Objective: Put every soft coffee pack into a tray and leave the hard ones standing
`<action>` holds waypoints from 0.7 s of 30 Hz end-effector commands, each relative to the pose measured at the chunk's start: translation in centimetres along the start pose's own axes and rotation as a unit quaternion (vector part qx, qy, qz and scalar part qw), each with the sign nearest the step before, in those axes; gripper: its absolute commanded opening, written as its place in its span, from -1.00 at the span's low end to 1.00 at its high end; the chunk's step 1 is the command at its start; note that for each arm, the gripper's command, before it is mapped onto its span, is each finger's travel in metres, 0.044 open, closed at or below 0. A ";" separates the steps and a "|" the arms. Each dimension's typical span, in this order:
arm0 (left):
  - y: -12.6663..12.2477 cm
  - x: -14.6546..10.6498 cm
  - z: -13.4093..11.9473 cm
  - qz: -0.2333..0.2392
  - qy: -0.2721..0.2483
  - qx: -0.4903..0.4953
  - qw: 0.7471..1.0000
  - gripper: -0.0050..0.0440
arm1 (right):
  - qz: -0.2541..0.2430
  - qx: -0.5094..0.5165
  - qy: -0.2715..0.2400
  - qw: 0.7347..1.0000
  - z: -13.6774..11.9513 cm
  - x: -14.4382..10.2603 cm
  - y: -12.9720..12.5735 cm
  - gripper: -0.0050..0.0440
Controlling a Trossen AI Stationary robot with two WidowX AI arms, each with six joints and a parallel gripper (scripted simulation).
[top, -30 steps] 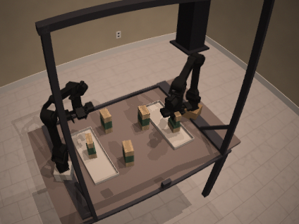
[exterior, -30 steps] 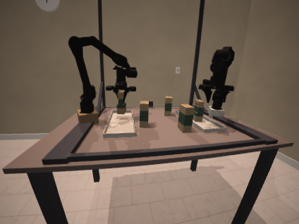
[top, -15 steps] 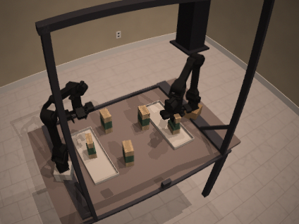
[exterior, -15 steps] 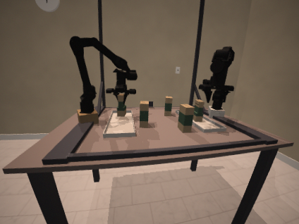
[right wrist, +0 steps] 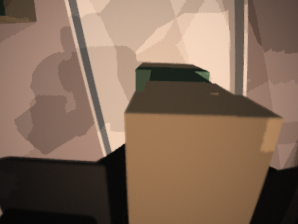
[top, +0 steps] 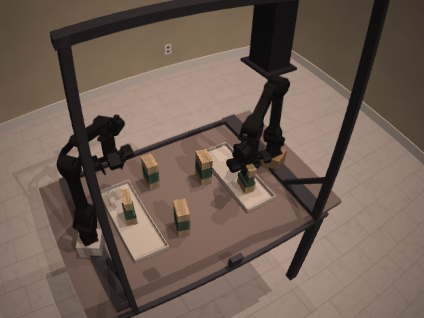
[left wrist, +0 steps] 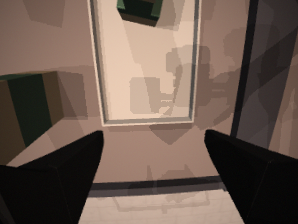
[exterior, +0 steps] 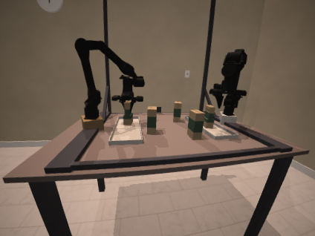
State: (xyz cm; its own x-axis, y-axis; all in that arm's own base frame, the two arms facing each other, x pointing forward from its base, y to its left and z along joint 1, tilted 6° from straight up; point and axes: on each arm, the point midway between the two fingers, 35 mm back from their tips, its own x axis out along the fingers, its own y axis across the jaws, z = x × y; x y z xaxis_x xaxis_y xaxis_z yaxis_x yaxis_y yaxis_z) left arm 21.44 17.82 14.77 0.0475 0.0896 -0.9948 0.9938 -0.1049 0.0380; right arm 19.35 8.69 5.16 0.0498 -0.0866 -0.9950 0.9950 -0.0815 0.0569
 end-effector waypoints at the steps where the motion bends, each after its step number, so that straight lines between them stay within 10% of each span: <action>1: 0.2 -0.7 -0.1 0.012 0.009 0.001 1.000 0.67 | 0.009 -0.001 0.004 1.000 -0.1 -0.2 0.4 -0.33; 10: 0.2 -0.7 -0.1 0.012 0.009 0.001 1.000 0.67 | 0.009 -0.001 0.004 1.000 -0.1 -0.2 0.3 -0.33; 11: 0.2 -0.7 -0.1 0.012 0.009 0.001 1.000 0.67 | 0.009 -0.001 0.004 1.000 -0.1 -0.2 0.3 0.69; 21: 0.2 -0.7 -0.1 0.012 0.009 0.001 1.000 0.67 | 0.009 -0.001 0.004 1.000 -0.1 -0.2 0.4 0.69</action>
State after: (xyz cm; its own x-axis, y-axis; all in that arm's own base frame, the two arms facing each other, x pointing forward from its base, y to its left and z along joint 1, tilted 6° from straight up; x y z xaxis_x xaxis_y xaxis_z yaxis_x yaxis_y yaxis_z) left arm 21.44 17.82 14.77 0.0475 0.0896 -0.9948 0.9938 -0.1049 0.0380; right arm 19.42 8.72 5.08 0.0523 -0.0854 -0.9950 0.9949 -0.0815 0.0593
